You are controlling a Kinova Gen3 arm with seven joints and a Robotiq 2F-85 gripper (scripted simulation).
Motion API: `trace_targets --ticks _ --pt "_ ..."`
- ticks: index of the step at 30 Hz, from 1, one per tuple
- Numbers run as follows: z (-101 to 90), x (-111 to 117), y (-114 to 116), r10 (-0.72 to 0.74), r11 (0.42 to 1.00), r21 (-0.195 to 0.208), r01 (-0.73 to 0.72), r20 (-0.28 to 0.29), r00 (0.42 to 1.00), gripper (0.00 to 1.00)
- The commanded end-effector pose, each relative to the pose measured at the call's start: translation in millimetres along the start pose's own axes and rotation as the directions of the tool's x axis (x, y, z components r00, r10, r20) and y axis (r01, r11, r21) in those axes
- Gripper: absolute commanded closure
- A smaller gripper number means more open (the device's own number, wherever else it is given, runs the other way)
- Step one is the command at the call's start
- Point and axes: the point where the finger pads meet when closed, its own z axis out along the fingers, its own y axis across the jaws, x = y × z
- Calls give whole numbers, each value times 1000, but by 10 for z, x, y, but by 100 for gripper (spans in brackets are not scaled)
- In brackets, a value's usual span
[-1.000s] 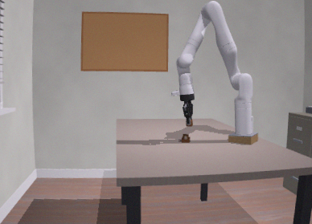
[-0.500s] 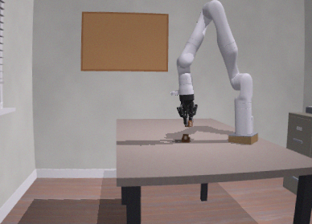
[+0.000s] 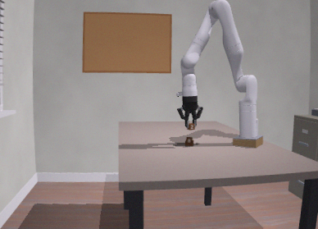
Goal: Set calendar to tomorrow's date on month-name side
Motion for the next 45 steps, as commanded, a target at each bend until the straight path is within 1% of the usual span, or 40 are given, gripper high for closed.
trace_targets --ticks 1,8,10,16,22,33,45 --pt "-13 -77 -28 32 999 8 -32 -2 999 74" --pt "-38 -143 -90 186 982 27 -186 -1 982 74" --pt "-38 -143 -90 186 982 27 -186 -1 982 74" --pt "-56 -186 -130 281 959 40 -281 3 960 74" --pt "-69 -216 -158 343 938 48 -343 7 939 74" --pt "-80 -238 -179 386 921 55 -386 11 923 74" --pt "-81 -242 -182 393 918 56 -393 12 920 74"
